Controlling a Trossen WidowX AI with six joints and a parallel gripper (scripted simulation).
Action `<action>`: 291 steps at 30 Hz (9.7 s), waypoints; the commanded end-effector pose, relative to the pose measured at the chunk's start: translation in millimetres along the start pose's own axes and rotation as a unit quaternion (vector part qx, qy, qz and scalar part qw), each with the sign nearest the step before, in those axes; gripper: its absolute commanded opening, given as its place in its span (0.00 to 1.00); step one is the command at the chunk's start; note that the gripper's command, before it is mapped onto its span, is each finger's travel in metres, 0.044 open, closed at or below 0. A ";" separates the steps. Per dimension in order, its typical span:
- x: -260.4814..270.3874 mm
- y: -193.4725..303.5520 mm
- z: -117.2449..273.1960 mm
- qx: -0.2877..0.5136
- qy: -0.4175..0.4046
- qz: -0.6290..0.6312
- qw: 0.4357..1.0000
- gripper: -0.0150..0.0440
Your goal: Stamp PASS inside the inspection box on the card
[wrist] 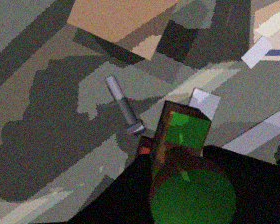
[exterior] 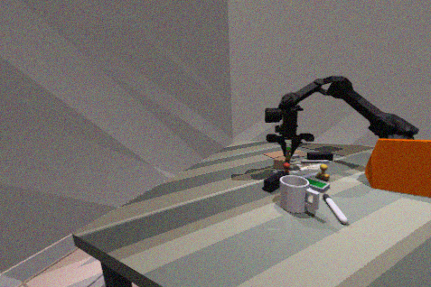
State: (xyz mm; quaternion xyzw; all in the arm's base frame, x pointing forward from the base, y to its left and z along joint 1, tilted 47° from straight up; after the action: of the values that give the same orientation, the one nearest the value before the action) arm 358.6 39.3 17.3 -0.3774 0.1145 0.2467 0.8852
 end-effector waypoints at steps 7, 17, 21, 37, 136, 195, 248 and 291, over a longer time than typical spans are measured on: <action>-0.5 0.3 5.4 0.002 -0.001 -0.001 1.000 0.25; -3.9 52.1 11.2 0.007 -0.005 0.000 1.000 0.25; -10.0 82.4 12.6 0.008 -0.006 0.001 1.000 0.25; -31.9 140.4 10.6 0.005 -0.002 0.000 1.000 0.25; -32.5 140.6 -45.1 0.005 0.003 -0.002 1.000 0.25; -32.6 140.6 -48.3 0.005 0.003 -0.002 1.000 0.25; -31.8 140.5 -32.3 0.005 0.003 -0.002 1.000 0.25; -58.6 62.7 16.6 0.011 0.000 -0.234 0.972 0.25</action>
State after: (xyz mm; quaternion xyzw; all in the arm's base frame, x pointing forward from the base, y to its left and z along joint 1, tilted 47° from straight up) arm 275.7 81.6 0.6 -0.3796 0.0429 0.0784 0.9208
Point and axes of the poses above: the point midway between the two fingers, 35 mm back from their tips, its own z axis back along the fingers, its own x axis across the jaws, y = z × x, the point moved 6 cm from there along z, back along the fingers, and after that the axes turned 9 degrees about z, right-handed, at the moved point
